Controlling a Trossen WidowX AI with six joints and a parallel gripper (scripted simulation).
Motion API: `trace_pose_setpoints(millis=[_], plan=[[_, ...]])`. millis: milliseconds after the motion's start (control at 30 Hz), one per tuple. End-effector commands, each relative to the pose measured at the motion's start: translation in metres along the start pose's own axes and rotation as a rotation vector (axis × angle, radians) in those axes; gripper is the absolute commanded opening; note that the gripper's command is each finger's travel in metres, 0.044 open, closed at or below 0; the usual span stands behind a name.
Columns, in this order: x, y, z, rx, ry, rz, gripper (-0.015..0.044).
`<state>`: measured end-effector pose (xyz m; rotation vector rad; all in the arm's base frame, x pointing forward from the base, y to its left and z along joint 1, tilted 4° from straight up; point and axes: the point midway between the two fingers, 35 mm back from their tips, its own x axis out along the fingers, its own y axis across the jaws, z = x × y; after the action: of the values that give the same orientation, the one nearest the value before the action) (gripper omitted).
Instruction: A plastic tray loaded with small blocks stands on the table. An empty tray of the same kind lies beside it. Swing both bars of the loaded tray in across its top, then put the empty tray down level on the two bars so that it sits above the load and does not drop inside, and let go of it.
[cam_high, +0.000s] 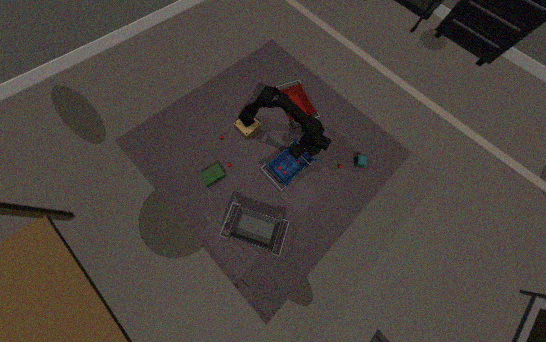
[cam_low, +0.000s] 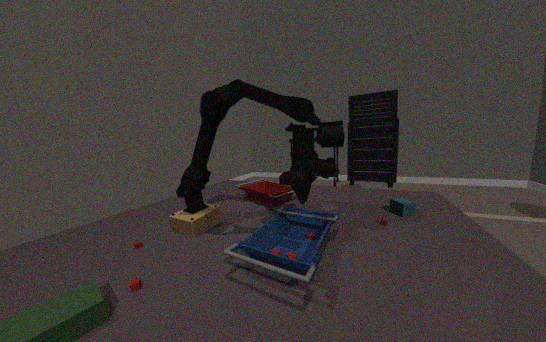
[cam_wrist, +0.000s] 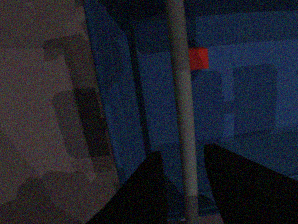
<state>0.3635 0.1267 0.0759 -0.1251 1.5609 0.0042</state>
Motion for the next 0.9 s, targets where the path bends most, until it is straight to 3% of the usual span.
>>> trace_pose_setpoints(millis=[0, 133, 167, 200, 633, 867], plan=[[-0.043, 0.0, 0.002, 0.004, -0.018, 0.006, 0.0086], [-0.078, -0.001, -0.003, 0.004, -0.017, 0.005, 0.0086], [-0.045, -0.002, 0.002, 0.02, -0.005, 0.002, 0.0086], [-0.044, -0.007, 0.003, 0.081, -0.005, 0.002, 0.0086], [-0.019, -0.13, 0.017, 1.651, -0.009, 0.013, 0.0086], [-0.012, -0.163, 0.015, 2.123, -0.011, 0.017, 0.0086]])
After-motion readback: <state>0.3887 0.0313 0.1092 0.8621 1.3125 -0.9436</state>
